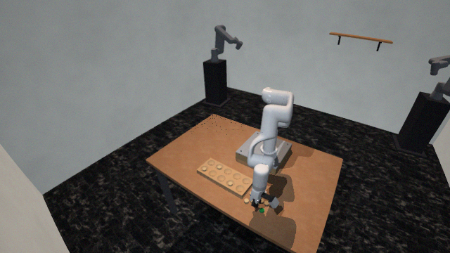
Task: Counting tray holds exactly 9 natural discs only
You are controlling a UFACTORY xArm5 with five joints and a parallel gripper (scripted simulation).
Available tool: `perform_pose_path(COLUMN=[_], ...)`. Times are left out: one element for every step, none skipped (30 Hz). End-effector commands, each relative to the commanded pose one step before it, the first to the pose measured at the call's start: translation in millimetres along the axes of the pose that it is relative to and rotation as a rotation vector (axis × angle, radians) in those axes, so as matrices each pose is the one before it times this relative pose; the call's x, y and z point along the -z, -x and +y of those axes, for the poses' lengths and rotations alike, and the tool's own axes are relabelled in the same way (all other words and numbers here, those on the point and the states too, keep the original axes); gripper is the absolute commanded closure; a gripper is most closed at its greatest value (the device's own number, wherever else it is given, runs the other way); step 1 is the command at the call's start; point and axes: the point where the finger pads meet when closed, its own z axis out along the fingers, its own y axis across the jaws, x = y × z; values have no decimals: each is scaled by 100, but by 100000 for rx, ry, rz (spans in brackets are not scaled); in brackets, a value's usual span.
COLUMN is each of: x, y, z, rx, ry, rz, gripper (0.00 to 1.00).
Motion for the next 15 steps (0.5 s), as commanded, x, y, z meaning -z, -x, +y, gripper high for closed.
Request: perform_pose_path(x=[4307, 610, 615, 747, 870, 486, 172, 24, 2, 12, 30, 51, 64, 14, 0], y=[-37, -4, -1, 2, 8, 7, 3, 0, 52, 329, 798, 1380, 1758, 394, 0], z=[103, 10, 1, -11, -29, -24, -10, -1, 13, 82, 190, 294, 313, 61, 0], rx=[-3, 0, 0, 0, 0, 0, 0, 0, 0, 0, 0, 0, 0, 0, 0], ry=[350, 0, 0, 0, 0, 0, 0, 0, 0, 1, 2, 3, 4, 1, 0], rz=[113, 0, 0, 0, 0, 0, 0, 0, 0, -2, -4, -7, -10, -2, 0], gripper=[100, 100, 100, 100, 100, 100, 100, 100, 100, 100, 100, 100, 100, 100, 100])
